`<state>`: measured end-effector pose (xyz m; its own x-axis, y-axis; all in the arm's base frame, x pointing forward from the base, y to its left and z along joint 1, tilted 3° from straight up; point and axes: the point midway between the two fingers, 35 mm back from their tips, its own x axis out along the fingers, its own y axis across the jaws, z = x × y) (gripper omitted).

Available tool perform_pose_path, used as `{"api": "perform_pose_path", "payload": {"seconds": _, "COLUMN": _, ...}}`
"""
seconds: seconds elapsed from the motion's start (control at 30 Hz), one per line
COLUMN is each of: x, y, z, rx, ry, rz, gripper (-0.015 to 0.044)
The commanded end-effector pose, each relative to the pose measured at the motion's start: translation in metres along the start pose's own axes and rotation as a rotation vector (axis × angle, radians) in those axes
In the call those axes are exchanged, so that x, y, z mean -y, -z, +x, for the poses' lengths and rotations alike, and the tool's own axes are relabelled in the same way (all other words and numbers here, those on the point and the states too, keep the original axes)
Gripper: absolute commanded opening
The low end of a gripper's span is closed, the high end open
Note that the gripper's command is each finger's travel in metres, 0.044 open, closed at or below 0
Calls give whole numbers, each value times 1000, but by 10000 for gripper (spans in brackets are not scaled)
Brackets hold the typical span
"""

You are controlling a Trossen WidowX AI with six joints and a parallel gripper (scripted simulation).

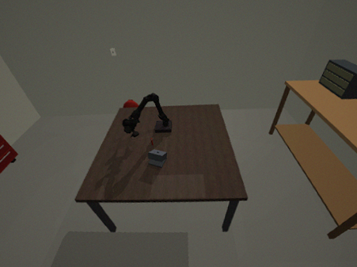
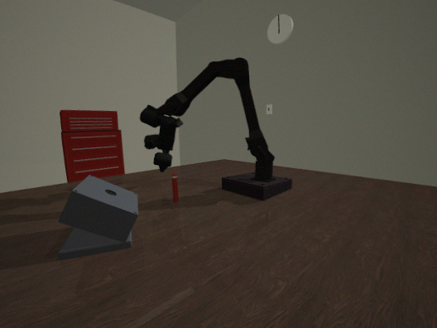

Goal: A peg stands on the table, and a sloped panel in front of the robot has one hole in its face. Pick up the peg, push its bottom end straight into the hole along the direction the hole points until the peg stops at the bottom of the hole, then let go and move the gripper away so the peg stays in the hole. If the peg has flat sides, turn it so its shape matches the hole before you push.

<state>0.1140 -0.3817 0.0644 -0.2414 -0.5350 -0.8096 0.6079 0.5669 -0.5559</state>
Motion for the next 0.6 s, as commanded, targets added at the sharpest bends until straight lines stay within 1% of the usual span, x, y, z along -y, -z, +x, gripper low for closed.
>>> {"api": "perform_pose_path", "payload": {"seconds": 0.0, "x": -22, "y": -8, "z": -17, "rx": 22, "ry": -70, "rz": -68, "gripper": 440}}
{"api": "perform_pose_path", "payload": {"seconds": 0.57, "x": -106, "y": -9, "z": -79, "rx": 35, "ry": -327, "rz": -324, "gripper": 440}}
